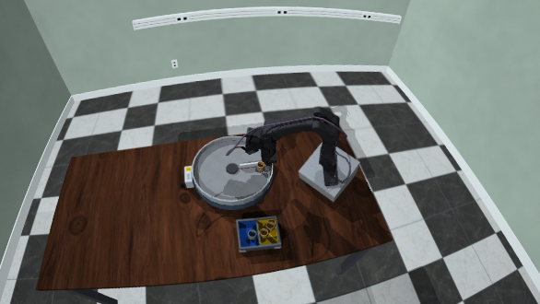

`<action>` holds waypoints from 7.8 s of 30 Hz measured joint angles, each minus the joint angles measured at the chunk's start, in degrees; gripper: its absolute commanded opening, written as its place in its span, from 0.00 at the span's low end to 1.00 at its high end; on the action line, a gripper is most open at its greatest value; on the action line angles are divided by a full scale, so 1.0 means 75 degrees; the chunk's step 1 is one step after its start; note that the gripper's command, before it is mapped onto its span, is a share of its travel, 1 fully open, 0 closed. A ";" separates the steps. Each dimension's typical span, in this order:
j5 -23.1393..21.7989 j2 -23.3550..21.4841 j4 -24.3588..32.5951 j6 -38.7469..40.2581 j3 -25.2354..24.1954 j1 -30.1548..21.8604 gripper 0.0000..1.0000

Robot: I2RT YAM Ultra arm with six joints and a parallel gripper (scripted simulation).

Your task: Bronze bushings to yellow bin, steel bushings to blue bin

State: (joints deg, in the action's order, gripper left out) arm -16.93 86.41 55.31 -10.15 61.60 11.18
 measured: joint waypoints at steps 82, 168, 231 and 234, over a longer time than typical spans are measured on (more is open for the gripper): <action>0.1460 0.4191 0.2052 0.5563 0.7568 -0.5791 0.00; 0.1626 0.5103 0.3226 0.5963 0.9515 -0.6053 0.00; 0.1649 0.5310 0.1483 0.6041 0.7938 -0.6132 0.00; 0.1652 0.5310 0.1483 0.6041 0.7938 -0.6132 0.00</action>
State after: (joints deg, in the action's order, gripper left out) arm -4.54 126.23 66.43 35.16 121.14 -34.81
